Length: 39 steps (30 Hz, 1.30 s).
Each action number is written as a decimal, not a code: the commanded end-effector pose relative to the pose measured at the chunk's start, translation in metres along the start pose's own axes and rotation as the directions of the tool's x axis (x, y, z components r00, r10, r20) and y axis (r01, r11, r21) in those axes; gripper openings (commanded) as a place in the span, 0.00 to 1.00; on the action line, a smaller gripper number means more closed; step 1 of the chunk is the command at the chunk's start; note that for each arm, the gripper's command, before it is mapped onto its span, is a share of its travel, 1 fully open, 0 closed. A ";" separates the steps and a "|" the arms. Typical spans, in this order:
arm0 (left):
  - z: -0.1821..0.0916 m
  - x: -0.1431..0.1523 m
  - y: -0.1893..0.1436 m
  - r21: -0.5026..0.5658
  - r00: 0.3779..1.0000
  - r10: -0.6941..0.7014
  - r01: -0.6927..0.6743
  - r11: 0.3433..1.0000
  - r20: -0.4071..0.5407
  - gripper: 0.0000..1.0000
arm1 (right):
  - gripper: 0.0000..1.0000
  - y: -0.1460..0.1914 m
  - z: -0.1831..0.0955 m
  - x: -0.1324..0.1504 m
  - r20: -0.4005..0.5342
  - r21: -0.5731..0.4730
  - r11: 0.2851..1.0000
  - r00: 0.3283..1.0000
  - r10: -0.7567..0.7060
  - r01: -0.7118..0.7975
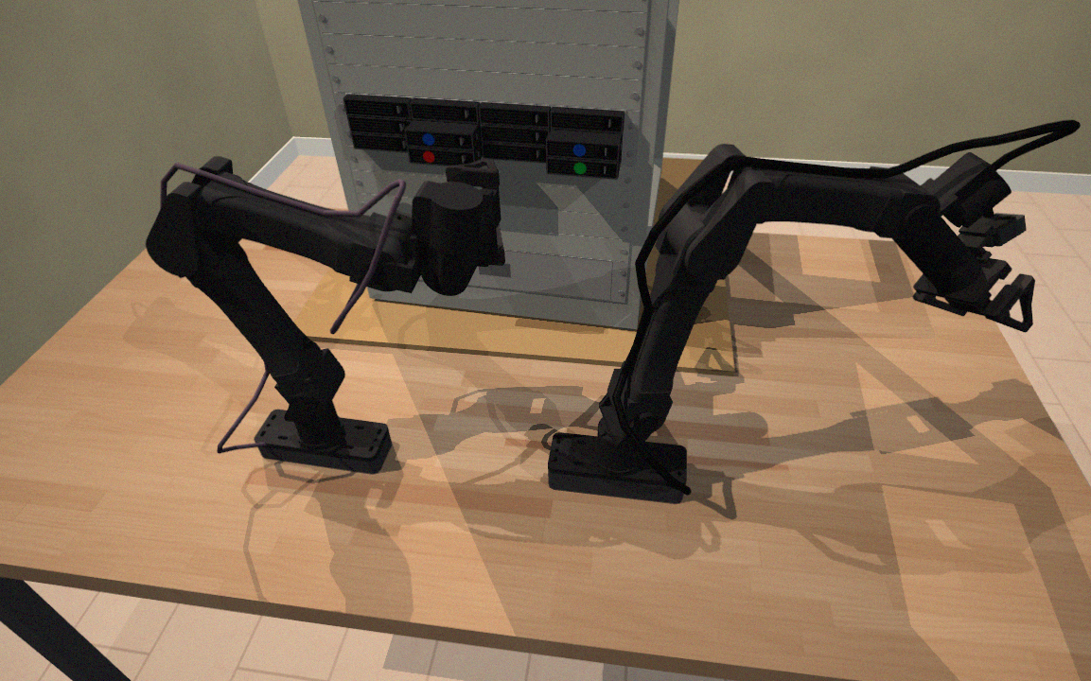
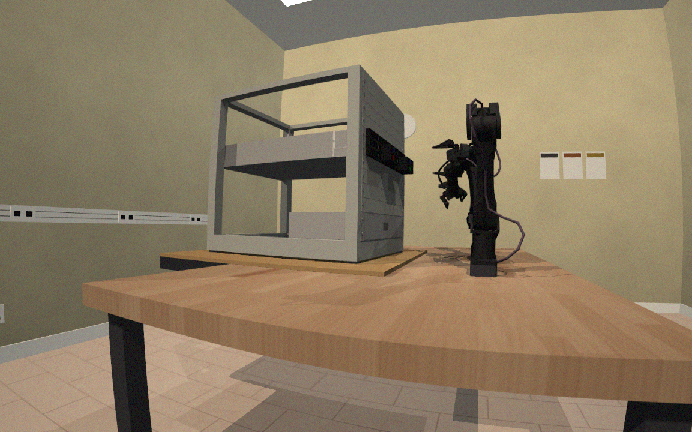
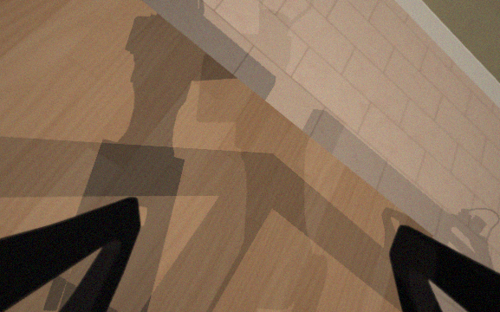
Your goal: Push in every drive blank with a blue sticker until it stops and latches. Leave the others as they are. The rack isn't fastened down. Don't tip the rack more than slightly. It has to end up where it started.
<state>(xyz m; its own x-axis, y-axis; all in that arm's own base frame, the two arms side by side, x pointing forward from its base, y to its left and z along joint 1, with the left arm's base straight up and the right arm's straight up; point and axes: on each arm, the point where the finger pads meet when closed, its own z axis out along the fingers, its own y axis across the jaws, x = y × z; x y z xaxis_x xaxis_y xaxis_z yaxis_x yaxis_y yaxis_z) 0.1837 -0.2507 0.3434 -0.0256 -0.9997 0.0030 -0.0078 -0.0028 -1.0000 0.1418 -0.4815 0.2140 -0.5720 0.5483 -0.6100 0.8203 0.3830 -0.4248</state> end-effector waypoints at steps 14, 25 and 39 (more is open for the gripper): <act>0.044 0.072 -0.021 0.013 1.000 -0.020 0.020 1.000 0.005 1.00 | 1.00 -0.005 -0.006 -0.007 0.023 0.009 1.000 1.000 0.008 -0.008; 0.066 0.107 -0.026 0.015 1.000 -0.022 0.021 1.000 0.005 1.00 | 1.00 -0.005 -0.006 -0.007 0.023 0.009 1.000 1.000 0.008 -0.008; 0.066 0.108 -0.026 0.013 1.000 -0.012 0.012 1.000 0.002 1.00 | 1.00 -0.005 -0.006 -0.007 0.023 0.009 1.000 1.000 0.008 -0.008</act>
